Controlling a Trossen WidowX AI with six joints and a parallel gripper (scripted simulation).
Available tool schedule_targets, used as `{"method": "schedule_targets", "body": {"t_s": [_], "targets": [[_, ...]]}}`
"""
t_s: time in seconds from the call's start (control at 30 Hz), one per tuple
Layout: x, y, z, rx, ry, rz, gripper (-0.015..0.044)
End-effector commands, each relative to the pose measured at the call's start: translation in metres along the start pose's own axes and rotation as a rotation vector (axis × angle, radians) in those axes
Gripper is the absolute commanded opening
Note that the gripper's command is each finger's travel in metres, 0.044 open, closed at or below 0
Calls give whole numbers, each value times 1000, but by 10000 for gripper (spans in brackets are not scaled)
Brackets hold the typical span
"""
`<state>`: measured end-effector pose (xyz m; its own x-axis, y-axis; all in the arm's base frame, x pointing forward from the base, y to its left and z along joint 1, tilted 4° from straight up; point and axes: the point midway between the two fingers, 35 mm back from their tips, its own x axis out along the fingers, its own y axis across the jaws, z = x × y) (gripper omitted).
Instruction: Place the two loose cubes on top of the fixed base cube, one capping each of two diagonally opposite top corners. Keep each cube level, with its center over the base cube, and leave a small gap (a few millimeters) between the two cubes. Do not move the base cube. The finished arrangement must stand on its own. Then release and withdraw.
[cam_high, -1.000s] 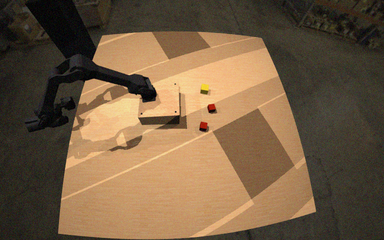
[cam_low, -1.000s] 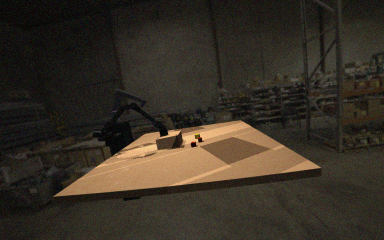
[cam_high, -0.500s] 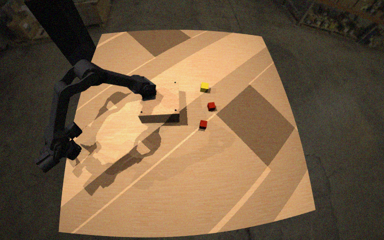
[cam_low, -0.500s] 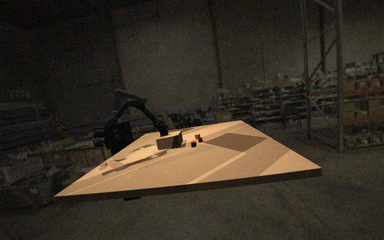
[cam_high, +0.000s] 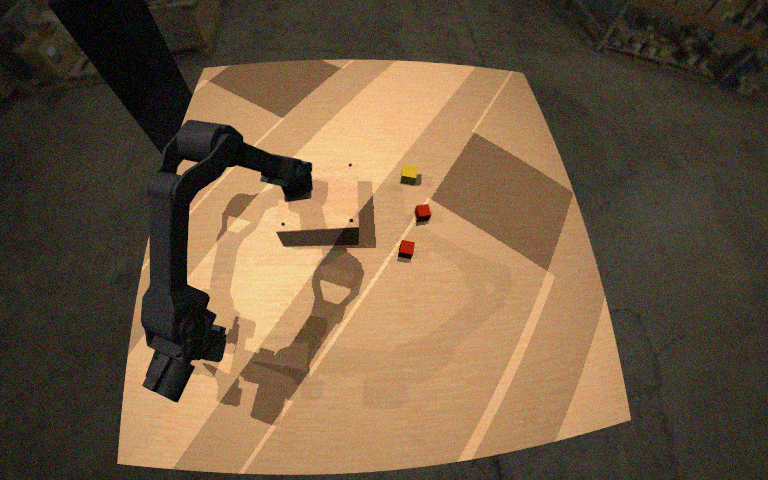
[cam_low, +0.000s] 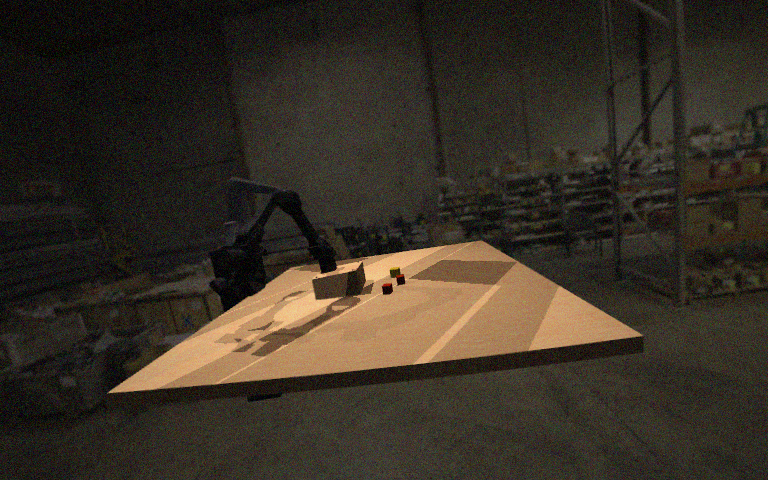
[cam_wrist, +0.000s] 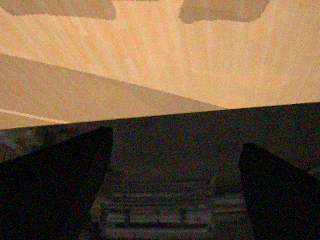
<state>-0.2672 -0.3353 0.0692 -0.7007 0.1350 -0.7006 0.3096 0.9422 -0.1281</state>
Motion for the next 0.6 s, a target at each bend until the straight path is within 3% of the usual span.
{"method": "schedule_targets", "body": {"t_s": [0.0, 0.57], "targets": [[-27, -3, 30, -84, -58, -52, 265], [-171, 36, 182, -545, -342, -296, 265]]}}
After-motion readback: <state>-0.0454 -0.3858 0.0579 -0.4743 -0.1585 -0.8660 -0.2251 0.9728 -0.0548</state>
